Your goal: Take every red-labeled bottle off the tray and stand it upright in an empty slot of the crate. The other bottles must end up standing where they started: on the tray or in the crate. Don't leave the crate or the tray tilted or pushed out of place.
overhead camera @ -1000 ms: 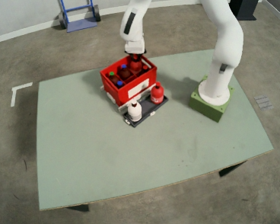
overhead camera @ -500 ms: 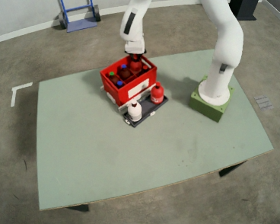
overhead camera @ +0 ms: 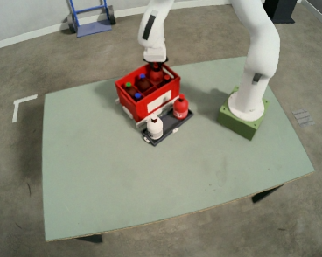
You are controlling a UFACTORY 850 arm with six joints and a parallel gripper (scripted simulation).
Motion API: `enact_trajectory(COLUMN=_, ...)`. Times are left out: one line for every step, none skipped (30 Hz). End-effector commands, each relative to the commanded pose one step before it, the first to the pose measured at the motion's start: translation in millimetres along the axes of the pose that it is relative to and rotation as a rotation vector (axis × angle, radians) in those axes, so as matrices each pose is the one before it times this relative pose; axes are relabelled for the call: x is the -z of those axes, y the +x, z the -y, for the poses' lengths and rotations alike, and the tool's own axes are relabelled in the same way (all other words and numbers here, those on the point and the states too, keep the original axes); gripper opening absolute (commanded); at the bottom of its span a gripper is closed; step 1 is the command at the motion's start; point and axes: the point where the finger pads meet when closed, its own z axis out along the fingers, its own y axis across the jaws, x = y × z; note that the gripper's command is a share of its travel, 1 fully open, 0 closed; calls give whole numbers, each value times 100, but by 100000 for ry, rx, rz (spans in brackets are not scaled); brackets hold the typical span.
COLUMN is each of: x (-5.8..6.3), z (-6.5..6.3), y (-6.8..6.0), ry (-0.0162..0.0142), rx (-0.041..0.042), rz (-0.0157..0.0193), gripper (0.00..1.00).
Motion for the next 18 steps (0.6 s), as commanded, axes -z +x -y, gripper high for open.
enact_trajectory(x=-113, z=-74, y=-26, ry=-155, rx=-2, rz=55, gripper=0)
enact_trajectory(x=-43, z=0, y=0, ry=0, rx=0, rz=0, gripper=0)
enact_trajectory(x=-45, z=0, y=0, ry=0, rx=0, rz=0, gripper=0)
enact_trajectory(x=-46, z=0, y=0, ry=0, rx=0, rz=0, gripper=0)
enact_trajectory(x=0, z=0, y=0, ry=0, rx=0, rz=0, gripper=0)
enact_trajectory(x=0, z=0, y=0, ry=0, rx=0, rz=0, gripper=0)
enact_trajectory(x=-47, z=0, y=0, ry=0, rx=0, rz=0, gripper=0)
enact_trajectory(x=-48, z=0, y=0, ry=0, rx=0, rz=0, gripper=0)
enact_trajectory(x=-48, z=0, y=0, ry=0, rx=0, rz=0, gripper=0)
enact_trajectory(x=-49, z=0, y=0, ry=0, rx=0, rz=0, gripper=0)
enact_trajectory(x=-50, z=0, y=0, ry=0, rx=0, rz=0, gripper=0)
enact_trajectory(x=-50, z=0, y=0, ry=0, rx=0, rz=0, gripper=0)
enact_trajectory(x=-50, z=0, y=0, ry=0, rx=0, rz=0, gripper=0)
enact_trajectory(x=-50, z=0, y=0, ry=0, rx=0, rz=0, gripper=0)
enact_trajectory(x=-50, z=0, y=0, ry=0, rx=0, rz=0, gripper=0)
enact_trajectory(x=-49, z=0, y=0, ry=0, rx=0, rz=0, gripper=0)
enact_trajectory(x=-49, z=0, y=0, ry=0, rx=0, rz=0, gripper=0)
enact_trajectory(x=-48, z=0, y=0, ry=0, rx=0, rz=0, gripper=0)
